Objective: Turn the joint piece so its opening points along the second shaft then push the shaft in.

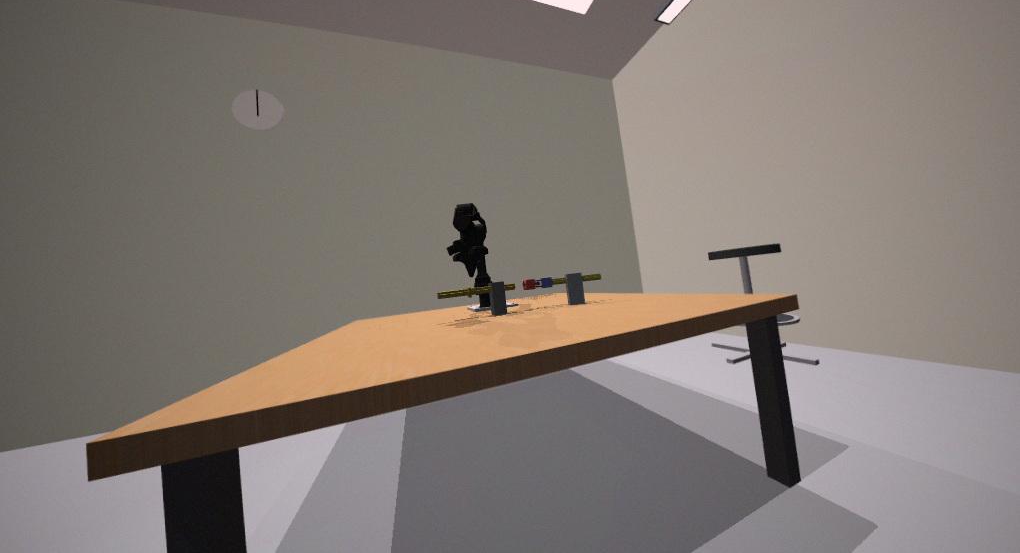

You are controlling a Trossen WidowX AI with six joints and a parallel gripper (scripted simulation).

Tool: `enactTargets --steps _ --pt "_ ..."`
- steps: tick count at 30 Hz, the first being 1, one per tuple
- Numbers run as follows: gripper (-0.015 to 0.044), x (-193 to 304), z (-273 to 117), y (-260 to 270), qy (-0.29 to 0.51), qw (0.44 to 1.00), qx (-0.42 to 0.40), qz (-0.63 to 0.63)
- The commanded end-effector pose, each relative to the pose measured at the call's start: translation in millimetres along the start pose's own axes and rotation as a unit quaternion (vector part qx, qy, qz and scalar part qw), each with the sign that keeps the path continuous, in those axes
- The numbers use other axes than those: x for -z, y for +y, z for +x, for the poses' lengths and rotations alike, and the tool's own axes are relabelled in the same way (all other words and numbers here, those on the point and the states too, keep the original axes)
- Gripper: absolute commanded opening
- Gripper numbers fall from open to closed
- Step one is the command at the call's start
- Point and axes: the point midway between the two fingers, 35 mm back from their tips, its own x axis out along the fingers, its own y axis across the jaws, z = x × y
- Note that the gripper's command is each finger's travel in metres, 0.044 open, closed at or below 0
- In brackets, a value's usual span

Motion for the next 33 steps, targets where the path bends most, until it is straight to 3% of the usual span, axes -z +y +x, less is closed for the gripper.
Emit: enactTargets --steps 1,7,33 --pt "0.0 -25 10 -19 0.005 0.998 0.005 0.062" --pt "0.0 -52 22 -46 0.011 0.991 0.012 0.134" --pt "0.0 -51 47 -47 0.011 0.991 0.014 0.132"
